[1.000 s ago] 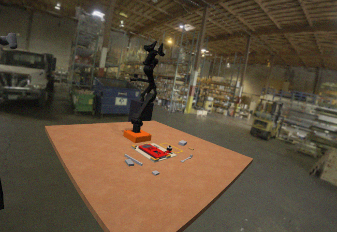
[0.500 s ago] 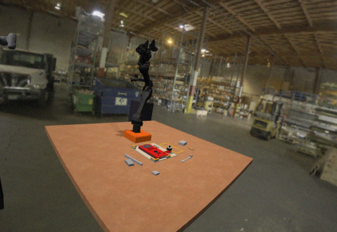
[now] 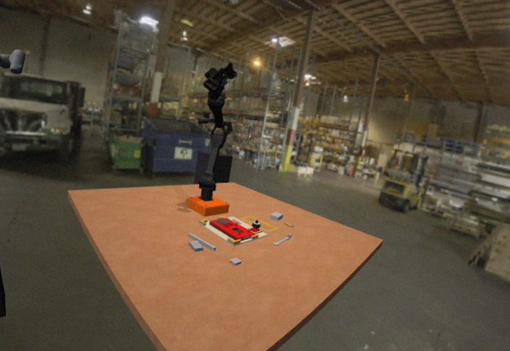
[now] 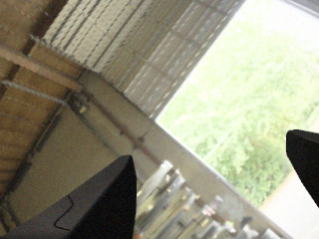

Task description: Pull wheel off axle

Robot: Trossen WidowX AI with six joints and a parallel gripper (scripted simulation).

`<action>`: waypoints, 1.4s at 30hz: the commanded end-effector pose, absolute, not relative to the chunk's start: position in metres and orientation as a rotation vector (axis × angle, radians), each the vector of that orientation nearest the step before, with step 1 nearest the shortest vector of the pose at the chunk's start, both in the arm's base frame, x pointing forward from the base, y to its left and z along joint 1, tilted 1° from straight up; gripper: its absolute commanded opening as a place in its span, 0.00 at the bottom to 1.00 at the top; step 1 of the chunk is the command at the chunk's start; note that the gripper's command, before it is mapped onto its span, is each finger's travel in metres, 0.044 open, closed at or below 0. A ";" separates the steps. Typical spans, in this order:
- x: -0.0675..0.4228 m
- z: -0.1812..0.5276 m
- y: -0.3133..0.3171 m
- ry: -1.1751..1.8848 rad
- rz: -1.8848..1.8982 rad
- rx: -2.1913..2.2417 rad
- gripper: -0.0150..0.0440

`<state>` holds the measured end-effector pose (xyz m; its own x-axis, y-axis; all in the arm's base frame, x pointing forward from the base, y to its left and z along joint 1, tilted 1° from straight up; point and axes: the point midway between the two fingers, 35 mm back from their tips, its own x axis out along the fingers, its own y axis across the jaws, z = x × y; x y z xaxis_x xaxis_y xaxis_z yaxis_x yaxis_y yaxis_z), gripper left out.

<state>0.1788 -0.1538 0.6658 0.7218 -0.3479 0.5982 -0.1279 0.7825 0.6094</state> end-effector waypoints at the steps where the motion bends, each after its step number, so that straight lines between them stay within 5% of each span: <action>1: 0.196 0.652 -0.164 -0.725 -0.145 0.738 0.76; 22: 0.304 0.551 -0.183 -0.393 -0.179 1.119 0.76; 42: 0.408 0.385 -0.144 0.147 -0.402 1.483 0.76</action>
